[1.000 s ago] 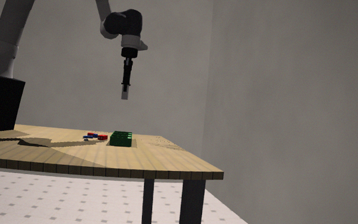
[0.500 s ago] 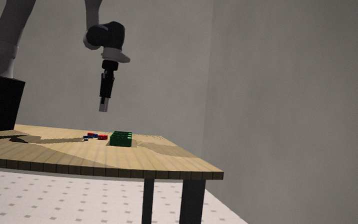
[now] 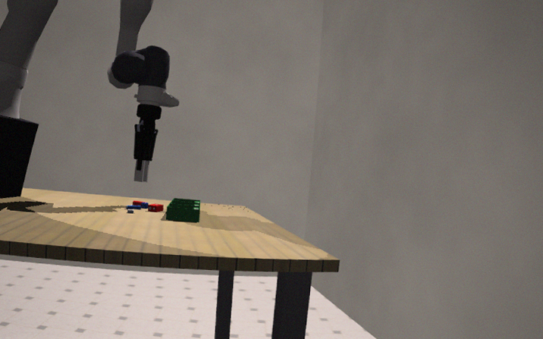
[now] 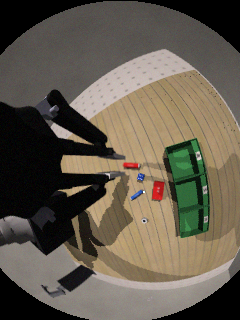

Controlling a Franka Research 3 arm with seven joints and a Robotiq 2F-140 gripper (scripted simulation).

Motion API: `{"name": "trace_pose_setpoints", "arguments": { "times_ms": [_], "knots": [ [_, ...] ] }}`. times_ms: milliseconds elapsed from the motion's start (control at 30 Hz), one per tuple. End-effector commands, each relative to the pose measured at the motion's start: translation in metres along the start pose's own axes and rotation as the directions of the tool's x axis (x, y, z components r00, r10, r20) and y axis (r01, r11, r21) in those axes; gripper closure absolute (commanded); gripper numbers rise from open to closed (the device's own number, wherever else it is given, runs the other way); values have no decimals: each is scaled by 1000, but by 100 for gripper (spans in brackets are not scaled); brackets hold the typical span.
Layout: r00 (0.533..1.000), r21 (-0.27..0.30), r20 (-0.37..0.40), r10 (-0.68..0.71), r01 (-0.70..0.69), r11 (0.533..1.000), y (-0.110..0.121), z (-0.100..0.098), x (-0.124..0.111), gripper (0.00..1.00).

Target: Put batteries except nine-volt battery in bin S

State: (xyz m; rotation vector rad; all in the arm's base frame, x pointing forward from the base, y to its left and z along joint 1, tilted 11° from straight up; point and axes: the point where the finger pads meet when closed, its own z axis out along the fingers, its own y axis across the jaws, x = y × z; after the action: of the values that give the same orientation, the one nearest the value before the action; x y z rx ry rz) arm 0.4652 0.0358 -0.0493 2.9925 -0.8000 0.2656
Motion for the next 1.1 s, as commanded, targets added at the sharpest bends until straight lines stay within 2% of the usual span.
{"name": "trace_pose_setpoints", "arguments": {
  "times_ms": [0,1067],
  "knots": [
    [999,11,-24,39,-39,999,-4,-1,9,83],
    [999,11,-24,39,-39,999,0,-1,5,83]
  ]
}}
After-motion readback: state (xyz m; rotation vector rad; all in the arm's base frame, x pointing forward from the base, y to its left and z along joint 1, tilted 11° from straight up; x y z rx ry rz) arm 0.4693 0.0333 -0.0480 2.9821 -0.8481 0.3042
